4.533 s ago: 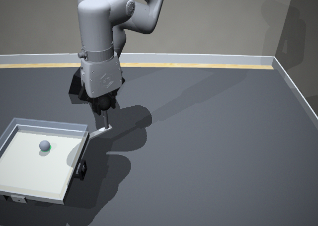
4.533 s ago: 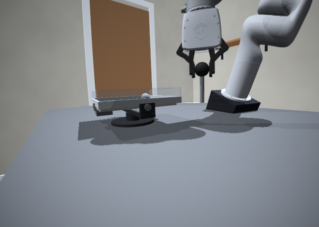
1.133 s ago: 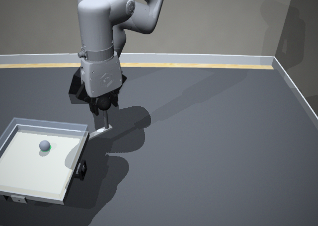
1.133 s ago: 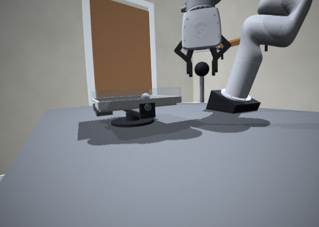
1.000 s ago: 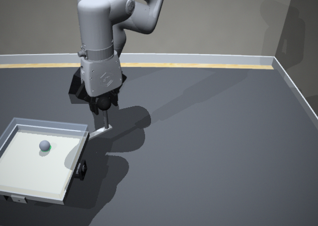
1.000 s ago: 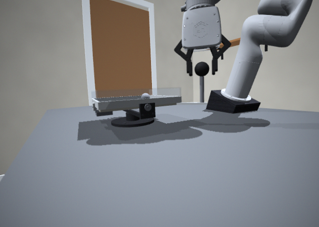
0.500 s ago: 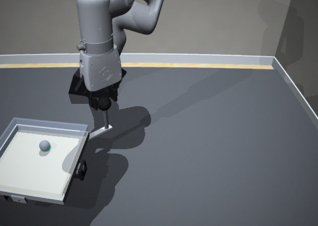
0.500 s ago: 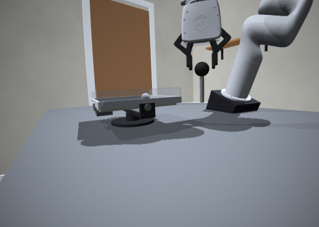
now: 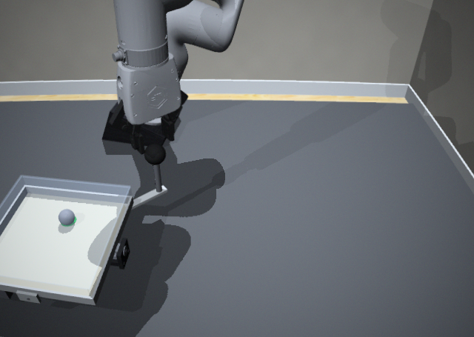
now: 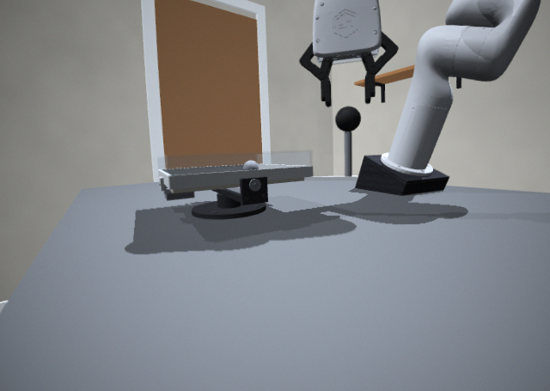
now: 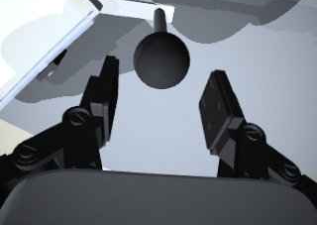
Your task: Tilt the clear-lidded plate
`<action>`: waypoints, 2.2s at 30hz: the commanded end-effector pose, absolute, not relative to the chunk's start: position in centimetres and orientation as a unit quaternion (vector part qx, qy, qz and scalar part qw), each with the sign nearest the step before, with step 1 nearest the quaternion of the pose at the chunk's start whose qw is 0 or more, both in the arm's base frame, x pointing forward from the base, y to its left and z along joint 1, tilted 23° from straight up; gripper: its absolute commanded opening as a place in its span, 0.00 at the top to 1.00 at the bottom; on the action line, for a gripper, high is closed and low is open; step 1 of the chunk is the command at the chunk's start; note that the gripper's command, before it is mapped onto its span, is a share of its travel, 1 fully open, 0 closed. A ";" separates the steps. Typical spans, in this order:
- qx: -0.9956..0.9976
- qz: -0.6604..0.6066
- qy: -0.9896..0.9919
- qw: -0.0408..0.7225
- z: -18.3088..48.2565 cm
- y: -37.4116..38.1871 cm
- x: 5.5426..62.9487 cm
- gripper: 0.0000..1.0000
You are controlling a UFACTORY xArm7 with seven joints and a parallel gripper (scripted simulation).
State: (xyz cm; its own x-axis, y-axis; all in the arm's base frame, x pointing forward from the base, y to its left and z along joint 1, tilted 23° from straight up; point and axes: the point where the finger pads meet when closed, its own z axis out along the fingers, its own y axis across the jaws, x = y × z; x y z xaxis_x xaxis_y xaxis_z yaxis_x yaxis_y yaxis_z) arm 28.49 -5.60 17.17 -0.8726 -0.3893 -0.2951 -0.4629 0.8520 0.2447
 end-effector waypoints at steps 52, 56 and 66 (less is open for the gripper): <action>-0.223 0.155 0.955 0.120 18.8 -6.3 28.3 0.00; -0.223 0.155 0.955 0.120 18.8 -6.3 28.3 0.00; -0.223 0.155 0.955 0.120 18.8 -6.3 28.3 0.00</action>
State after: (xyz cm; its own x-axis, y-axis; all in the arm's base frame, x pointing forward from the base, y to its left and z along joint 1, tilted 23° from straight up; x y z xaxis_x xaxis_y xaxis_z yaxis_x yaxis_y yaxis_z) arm 28.24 -6.17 18.66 -0.8727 -0.3890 -0.2951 -0.4626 0.8521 0.2448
